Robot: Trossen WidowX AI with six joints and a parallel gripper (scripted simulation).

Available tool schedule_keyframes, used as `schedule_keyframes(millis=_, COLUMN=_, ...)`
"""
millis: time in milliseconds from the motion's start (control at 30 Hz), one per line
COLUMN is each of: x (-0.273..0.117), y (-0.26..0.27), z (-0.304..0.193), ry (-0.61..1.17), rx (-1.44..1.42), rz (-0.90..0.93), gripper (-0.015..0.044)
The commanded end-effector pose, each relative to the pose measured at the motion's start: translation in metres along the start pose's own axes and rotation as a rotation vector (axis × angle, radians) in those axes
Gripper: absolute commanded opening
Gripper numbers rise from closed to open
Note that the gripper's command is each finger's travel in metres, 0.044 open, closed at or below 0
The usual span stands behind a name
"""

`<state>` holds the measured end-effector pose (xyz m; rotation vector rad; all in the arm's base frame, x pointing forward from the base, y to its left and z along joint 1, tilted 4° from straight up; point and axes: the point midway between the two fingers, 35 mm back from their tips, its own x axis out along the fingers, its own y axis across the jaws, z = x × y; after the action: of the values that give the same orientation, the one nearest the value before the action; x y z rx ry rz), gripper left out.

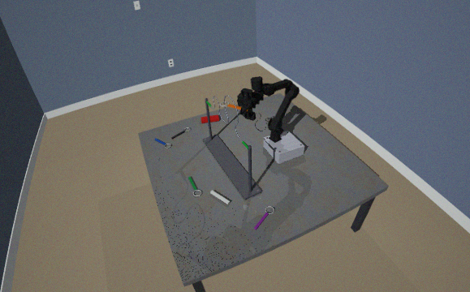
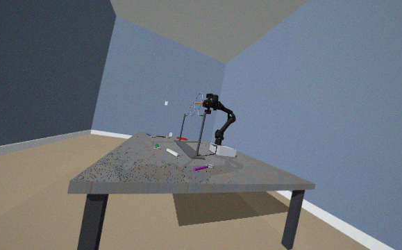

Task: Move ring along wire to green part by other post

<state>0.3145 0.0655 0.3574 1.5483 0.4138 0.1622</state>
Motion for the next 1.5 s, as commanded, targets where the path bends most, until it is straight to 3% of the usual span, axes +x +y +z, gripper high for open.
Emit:
schedule_keyframes(millis=0, x=0.002, y=-0.001, z=0.001, ry=-0.008, rx=-0.049, rz=-0.026, gripper=-0.015)
schedule_keyframes(millis=1467, x=0.001, y=-0.019, z=0.006, ry=-0.068, rx=-0.522, rz=-0.297, gripper=-0.015)
